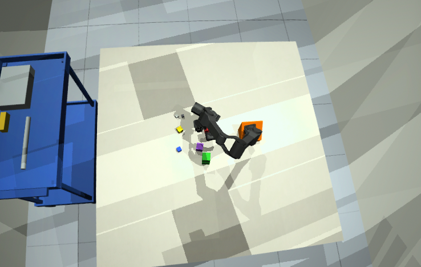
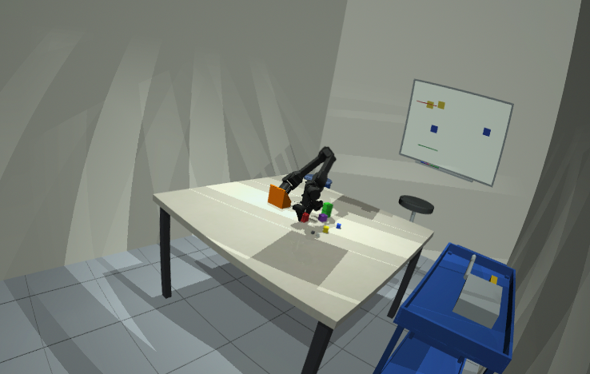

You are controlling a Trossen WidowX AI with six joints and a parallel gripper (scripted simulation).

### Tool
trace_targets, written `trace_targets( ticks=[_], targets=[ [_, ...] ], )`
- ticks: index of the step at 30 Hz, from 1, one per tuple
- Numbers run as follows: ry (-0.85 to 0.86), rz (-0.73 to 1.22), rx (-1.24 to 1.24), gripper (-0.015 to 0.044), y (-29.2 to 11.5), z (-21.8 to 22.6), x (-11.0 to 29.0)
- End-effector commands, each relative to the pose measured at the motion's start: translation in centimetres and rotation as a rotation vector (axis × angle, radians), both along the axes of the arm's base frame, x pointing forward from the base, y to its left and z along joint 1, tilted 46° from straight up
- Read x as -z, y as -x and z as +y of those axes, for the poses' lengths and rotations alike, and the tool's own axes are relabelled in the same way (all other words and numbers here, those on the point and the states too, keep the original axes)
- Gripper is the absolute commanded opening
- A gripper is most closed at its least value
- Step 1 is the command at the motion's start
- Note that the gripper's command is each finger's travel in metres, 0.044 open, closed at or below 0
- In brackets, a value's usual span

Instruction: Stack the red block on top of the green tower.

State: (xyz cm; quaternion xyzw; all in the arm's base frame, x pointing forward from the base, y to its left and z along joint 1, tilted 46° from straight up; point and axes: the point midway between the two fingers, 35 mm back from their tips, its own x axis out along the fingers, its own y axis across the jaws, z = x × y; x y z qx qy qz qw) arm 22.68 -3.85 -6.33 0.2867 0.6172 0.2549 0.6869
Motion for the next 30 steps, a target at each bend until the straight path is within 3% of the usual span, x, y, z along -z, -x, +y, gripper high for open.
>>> trace_targets(
  ticks=[1, 4, 12, 18, 30],
  targets=[
    [-0.004, -0.001, 0.005, 0.0282, -0.1, 0.0, 0.0],
    [-0.004, -0.001, 0.005, 0.0204, -0.1, 0.0, 0.0],
    [-0.004, -0.001, 0.005, 0.015, -0.1, 0.0, 0.0],
    [-0.002, -0.001, 0.005, 0.0, 0.1, -1.4, -1.3],
    [0.0, 0.001, 0.005, 0.0, 1.0, -6.3, -6.1]
  ],
)
